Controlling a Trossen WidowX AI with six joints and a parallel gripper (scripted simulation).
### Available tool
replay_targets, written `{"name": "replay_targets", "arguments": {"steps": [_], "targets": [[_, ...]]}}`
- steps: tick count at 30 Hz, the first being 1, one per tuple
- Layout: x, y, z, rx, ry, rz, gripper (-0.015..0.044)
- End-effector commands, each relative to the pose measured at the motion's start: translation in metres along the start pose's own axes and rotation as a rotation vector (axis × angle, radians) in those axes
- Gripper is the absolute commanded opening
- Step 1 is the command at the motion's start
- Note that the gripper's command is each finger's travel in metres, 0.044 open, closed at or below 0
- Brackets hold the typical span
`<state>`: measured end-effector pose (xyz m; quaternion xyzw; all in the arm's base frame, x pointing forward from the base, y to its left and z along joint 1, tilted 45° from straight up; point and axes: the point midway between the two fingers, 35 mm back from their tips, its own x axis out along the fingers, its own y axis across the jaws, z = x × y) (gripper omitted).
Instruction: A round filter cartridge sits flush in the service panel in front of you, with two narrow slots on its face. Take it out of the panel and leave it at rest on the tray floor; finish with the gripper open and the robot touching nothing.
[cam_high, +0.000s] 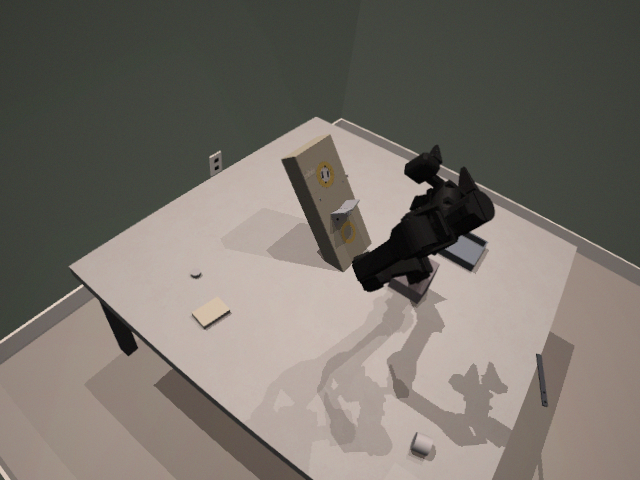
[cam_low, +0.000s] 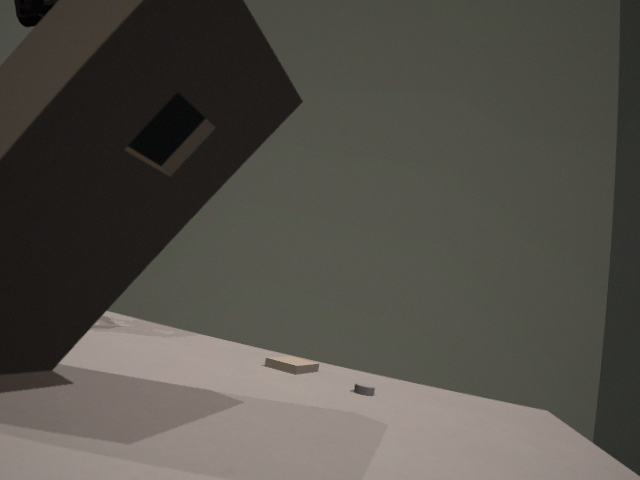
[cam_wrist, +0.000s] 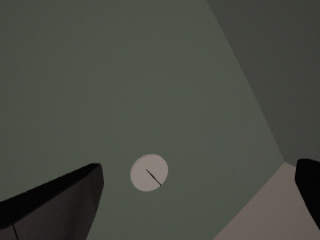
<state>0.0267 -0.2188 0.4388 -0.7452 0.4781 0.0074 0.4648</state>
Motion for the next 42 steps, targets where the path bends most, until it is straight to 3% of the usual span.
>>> {"name": "replay_targets", "arguments": {"steps": [1,5,12,22,34,42], "targets": [[0.001,0.000,0.000,0.007,-0.003,-0.002,0.0374],[0.026,0.000,0.003,0.174,-0.082,-0.051,0.0269],[0.105,-0.009,0.037,0.708,-0.384,-0.089,0.0095],[0.167,-0.023,0.102,1.214,-0.704,0.071,0.0095],[0.204,-0.034,0.195,1.611,-0.960,0.441,0.0095],[0.214,-0.037,0.283,1.923,-1.058,0.924,0.0095]]}}
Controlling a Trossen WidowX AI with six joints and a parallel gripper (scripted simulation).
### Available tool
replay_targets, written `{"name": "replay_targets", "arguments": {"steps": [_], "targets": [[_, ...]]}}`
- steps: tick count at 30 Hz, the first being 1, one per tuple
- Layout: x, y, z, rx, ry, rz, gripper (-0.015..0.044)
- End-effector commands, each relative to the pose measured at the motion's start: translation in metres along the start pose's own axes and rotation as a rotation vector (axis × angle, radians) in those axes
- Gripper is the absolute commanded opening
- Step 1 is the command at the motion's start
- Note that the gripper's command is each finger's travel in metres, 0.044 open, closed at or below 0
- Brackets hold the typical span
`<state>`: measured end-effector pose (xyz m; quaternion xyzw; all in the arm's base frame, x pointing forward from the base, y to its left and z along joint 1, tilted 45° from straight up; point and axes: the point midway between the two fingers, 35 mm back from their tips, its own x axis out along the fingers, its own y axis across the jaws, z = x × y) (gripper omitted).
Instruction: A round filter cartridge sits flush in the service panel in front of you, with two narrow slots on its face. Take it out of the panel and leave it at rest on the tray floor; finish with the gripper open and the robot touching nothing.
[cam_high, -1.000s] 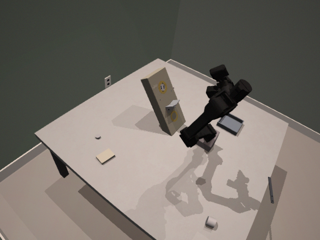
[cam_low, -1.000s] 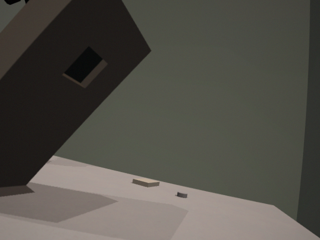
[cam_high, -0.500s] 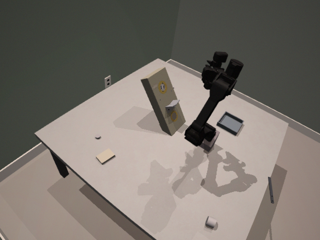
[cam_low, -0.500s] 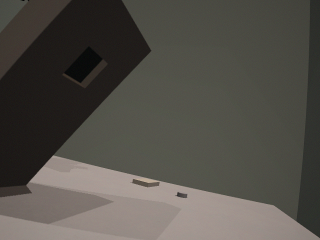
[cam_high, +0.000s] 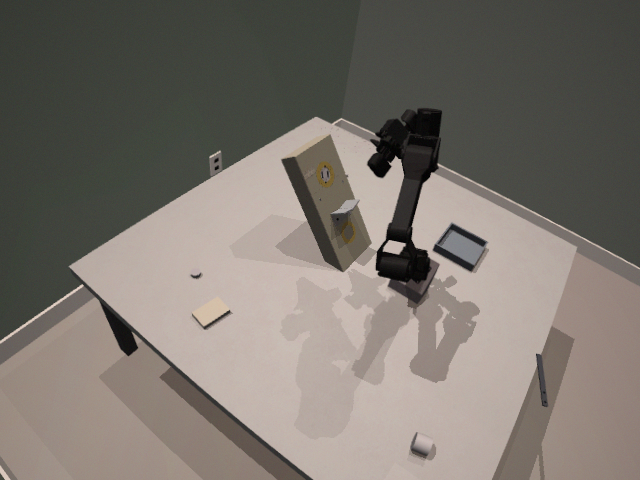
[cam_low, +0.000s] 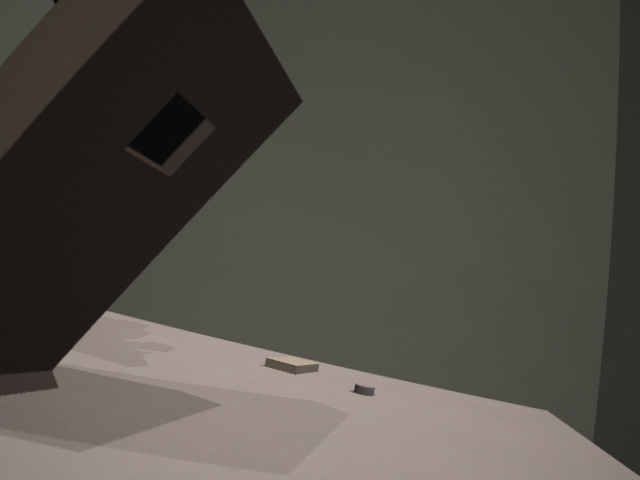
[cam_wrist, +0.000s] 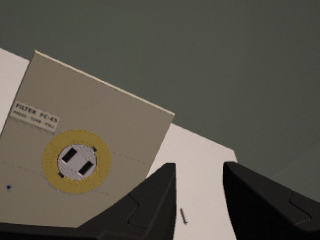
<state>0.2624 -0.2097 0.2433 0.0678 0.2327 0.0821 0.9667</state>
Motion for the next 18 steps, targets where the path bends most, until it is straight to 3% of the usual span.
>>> {"name": "replay_targets", "arguments": {"steps": [1,10,18], "targets": [[0.057,0.036,-0.027,0.394,0.060,0.181,0.0095],[0.107,0.090,-0.064,0.832,0.225,0.338,0.0095],[0.108,0.091,-0.065,0.842,0.230,0.341,0.0095]]}}
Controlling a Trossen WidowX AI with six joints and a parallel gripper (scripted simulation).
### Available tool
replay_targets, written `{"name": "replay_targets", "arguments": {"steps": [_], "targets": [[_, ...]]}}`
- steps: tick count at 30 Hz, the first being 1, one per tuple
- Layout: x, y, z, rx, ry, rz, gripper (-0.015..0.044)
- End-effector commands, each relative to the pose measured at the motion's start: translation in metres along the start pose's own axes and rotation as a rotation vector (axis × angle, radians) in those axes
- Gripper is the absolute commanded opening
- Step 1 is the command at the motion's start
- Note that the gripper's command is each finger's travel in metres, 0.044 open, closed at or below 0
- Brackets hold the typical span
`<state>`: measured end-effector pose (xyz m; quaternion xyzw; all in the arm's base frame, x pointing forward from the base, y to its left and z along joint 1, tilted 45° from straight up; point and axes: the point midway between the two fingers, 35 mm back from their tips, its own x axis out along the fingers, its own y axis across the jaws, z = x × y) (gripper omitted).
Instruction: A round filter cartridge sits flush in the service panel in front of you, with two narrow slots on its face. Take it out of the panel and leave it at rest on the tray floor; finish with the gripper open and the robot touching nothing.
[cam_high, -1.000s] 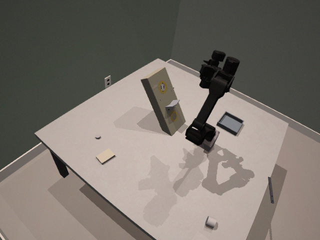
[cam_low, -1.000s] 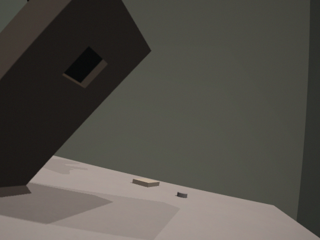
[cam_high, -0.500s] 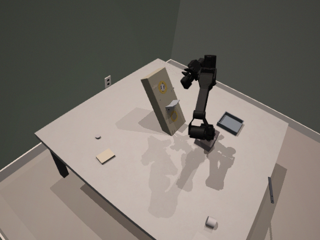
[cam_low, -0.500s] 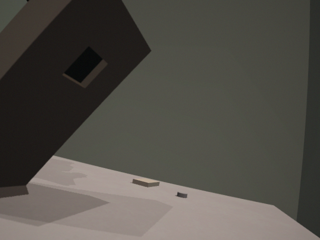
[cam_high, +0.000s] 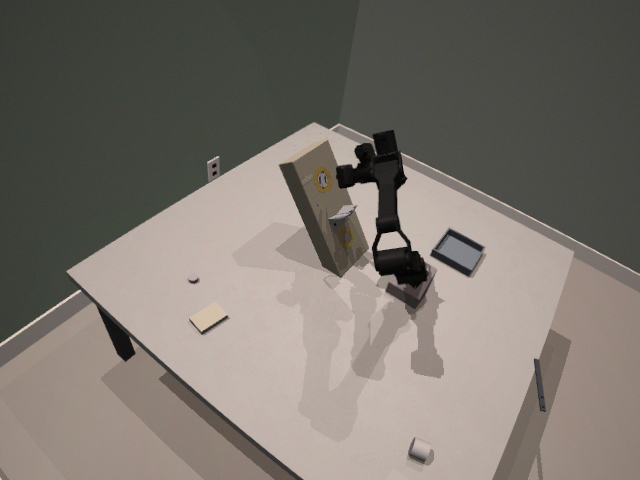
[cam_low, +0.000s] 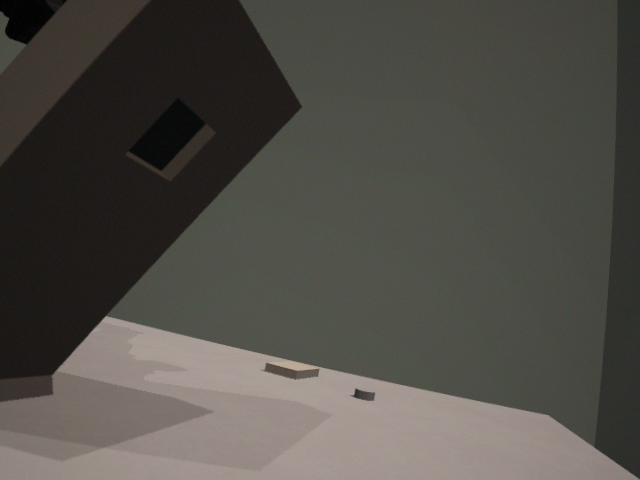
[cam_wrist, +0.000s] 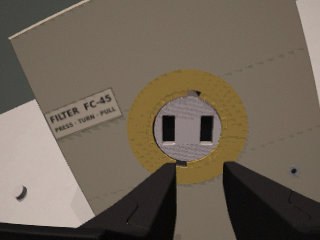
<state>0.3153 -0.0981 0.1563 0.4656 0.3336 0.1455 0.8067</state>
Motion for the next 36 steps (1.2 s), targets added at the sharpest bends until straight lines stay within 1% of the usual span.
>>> {"name": "replay_targets", "arguments": {"steps": [1,8,36], "targets": [[0.004,0.001,-0.003,0.037,0.008,0.011,0.0095],[0.006,0.000,-0.003,0.037,0.009,0.010,0.0095],[0.051,0.001,-0.003,0.035,0.009,0.009,0.0095]]}}
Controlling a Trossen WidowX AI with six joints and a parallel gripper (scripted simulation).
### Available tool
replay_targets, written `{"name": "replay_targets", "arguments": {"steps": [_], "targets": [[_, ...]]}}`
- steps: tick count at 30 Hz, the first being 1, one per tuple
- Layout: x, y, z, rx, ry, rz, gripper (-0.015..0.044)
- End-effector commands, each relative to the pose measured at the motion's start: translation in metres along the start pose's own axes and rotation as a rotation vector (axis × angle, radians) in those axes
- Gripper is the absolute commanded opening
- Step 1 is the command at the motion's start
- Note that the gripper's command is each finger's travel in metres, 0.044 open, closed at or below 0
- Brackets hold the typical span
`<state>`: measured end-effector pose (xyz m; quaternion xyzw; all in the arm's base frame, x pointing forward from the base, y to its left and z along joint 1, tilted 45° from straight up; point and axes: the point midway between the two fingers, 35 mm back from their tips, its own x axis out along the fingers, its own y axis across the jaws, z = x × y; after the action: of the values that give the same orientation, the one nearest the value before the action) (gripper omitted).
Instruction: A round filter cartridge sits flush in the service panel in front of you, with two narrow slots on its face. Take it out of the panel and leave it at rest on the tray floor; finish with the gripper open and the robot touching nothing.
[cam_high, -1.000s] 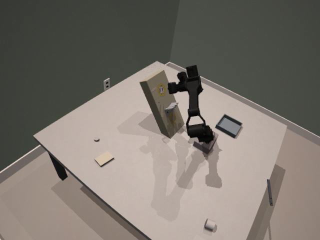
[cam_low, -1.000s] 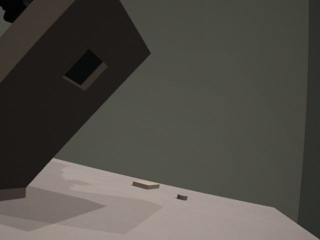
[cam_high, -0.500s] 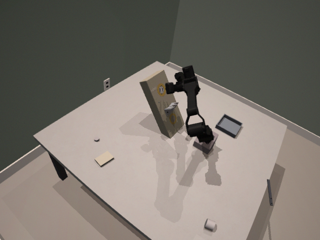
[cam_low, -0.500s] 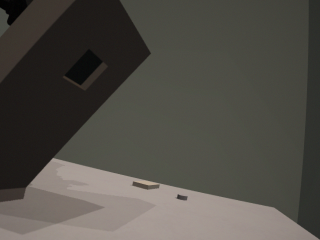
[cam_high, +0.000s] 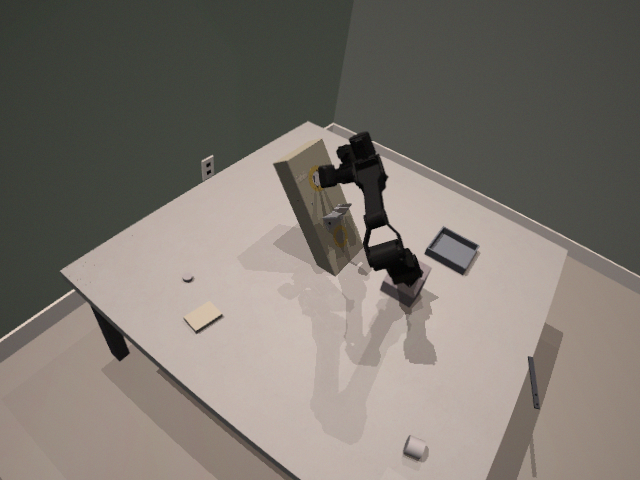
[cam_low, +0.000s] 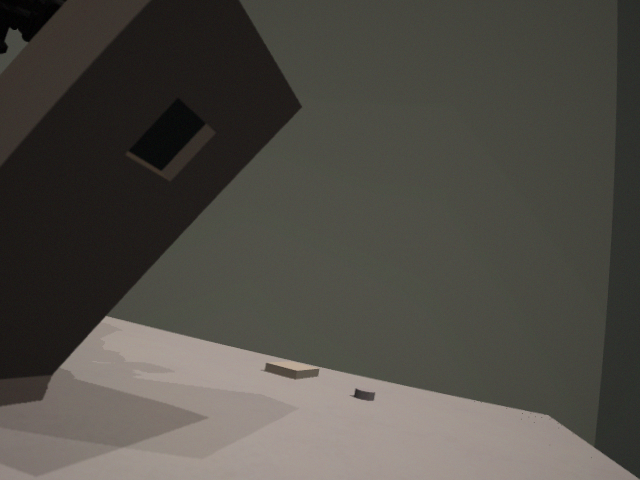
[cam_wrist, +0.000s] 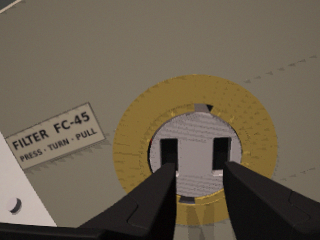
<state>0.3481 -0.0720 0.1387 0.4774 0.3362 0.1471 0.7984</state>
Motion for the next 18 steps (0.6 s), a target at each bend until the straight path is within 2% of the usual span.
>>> {"name": "replay_targets", "arguments": {"steps": [1,18], "targets": [[0.0071,-0.0005,-0.0016,0.009,0.001,-0.001,0.0095],[0.0141,0.0000,-0.0020,0.009,-0.001,0.003,0.0095]]}}
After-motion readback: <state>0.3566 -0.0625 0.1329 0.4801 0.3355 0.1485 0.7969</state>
